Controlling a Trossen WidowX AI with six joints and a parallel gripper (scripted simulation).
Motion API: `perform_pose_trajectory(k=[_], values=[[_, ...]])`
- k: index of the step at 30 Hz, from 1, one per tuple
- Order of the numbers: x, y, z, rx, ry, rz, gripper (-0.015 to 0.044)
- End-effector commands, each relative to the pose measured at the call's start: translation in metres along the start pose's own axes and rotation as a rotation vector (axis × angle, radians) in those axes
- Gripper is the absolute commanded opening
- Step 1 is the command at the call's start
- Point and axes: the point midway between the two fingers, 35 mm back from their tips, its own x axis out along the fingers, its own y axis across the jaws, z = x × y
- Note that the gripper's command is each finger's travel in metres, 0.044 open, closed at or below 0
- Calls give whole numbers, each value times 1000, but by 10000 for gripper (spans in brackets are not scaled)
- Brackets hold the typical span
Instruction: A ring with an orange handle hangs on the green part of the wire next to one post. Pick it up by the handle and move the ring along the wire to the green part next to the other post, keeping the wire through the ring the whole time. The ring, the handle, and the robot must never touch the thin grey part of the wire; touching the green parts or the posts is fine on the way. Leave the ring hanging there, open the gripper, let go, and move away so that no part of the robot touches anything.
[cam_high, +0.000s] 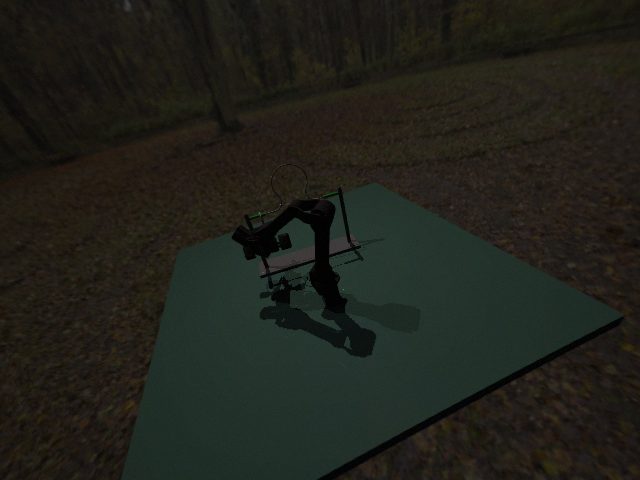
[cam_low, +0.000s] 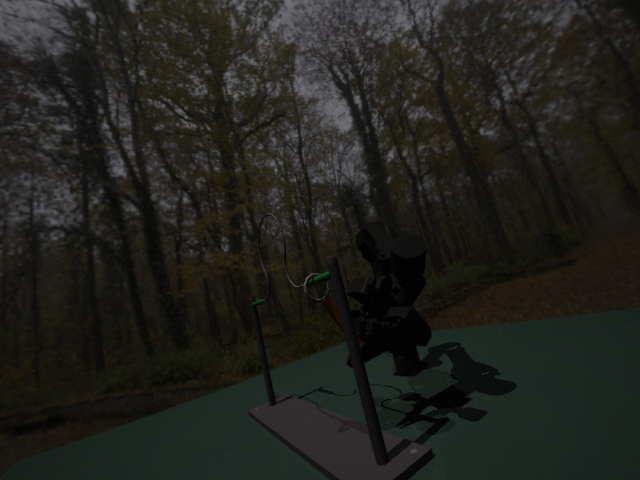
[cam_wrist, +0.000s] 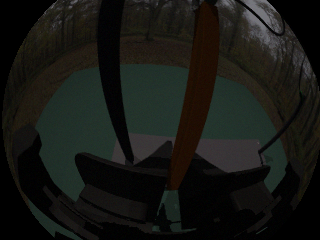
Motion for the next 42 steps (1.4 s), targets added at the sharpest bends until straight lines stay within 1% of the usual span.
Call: perform_pose_trajectory(k=[1, 12, 24, 36, 42], values=[[1, 0, -1, 2, -1, -2, -150], [1, 0, -1, 2, -1, -2, -150], [-2, 0, 0, 0, 0, -1, 160], [-46, 1, -1, 3, 4, -2, 160], [-49, 0, -1, 2, 3, -1, 160]])
